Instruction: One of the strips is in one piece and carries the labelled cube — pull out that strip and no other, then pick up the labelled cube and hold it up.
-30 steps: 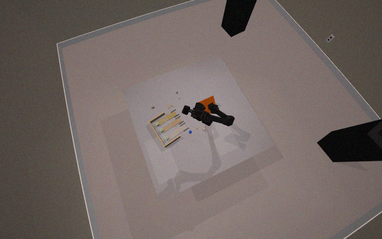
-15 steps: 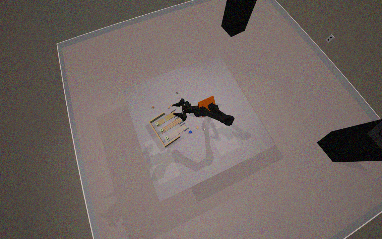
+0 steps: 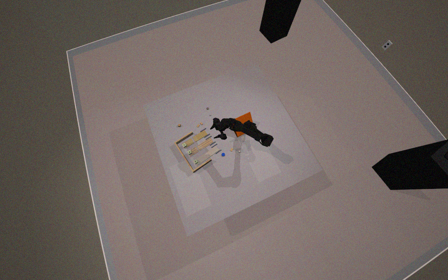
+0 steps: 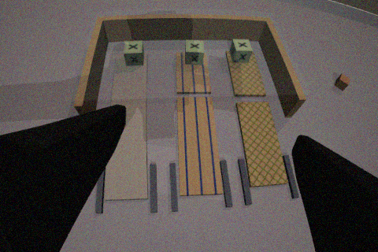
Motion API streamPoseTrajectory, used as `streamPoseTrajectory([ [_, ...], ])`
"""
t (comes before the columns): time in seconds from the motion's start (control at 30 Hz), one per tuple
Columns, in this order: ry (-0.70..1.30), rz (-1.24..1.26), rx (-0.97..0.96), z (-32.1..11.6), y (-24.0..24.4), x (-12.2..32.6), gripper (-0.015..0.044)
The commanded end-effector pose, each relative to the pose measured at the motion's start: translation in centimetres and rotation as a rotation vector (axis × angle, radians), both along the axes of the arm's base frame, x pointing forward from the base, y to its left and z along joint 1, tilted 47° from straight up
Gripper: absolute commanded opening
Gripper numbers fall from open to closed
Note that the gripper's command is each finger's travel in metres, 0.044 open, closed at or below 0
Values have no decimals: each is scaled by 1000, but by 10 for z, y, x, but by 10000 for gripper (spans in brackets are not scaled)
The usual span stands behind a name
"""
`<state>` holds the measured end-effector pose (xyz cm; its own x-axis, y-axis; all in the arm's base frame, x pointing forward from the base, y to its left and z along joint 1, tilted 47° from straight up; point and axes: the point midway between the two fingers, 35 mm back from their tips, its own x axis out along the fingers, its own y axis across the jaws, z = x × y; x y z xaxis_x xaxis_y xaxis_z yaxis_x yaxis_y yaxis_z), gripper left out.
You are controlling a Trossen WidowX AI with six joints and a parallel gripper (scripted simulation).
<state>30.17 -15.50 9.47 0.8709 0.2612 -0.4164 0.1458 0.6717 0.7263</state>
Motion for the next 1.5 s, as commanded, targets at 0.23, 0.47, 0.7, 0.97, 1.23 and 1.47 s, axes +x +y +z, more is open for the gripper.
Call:
streamPoseTrajectory([
  [0.23,-17,44,5,-1,7,-3,400],
  [0.47,-7,55,-1,-2,8,1,347],
  [0.7,155,257,-31,-16,37,39,164],
  [0.97,384,630,-24,-26,95,59,0],
  [1.23,507,875,3,-22,130,66,0],
  [1.47,507,875,3,-21,131,66,0],
])
